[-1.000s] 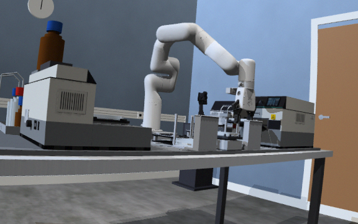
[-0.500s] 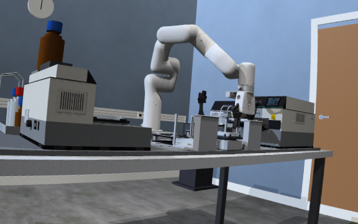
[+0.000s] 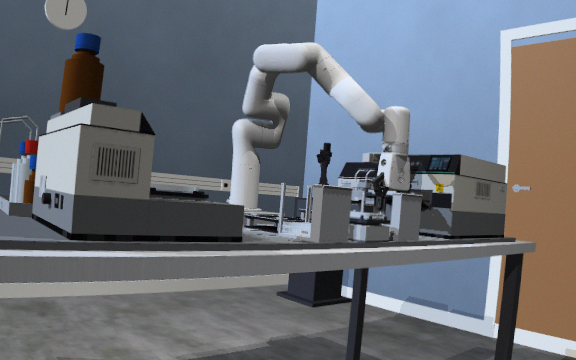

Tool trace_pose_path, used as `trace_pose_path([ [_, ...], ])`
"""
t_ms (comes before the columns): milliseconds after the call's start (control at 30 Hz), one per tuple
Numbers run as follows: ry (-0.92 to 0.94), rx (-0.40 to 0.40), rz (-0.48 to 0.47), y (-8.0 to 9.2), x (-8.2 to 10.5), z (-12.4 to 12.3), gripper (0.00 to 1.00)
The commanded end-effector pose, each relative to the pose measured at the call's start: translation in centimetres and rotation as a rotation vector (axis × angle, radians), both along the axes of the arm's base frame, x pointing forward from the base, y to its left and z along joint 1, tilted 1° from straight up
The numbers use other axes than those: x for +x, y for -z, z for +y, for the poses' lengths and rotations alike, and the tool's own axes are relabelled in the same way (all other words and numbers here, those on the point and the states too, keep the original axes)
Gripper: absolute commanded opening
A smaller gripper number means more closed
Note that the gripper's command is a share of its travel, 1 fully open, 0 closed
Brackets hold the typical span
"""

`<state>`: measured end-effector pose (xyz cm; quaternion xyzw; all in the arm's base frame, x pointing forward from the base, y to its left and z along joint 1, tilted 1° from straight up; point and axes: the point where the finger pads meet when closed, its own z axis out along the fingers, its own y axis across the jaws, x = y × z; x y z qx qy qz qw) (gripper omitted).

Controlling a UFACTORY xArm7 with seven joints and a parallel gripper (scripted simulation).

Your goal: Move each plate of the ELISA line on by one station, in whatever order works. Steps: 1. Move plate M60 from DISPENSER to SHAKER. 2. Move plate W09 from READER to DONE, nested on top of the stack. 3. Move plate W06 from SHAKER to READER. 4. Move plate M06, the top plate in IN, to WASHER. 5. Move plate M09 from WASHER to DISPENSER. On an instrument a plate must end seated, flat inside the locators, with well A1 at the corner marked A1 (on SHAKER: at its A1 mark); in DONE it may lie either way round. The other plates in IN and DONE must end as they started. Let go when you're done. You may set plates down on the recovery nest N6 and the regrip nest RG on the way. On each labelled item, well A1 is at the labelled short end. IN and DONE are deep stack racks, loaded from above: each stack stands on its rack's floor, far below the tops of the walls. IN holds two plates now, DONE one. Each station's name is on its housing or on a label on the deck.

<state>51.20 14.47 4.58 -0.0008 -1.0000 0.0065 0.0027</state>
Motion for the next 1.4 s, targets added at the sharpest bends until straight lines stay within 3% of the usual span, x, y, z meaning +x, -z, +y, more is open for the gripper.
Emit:
trace_pose_path([
  [0,0.0,0.001,-0.004,0.4,0.1,0.0,1.0],
  [267,0.0,0.001,-0.004,1.2,0.1,0.0,1.0],
  [933,0.0,0.001,-0.004,1.3,0.1,0.0,1.0],
  [1367,0.0,0.001,-0.004,2.7,0.1,0.0,1.0],
])
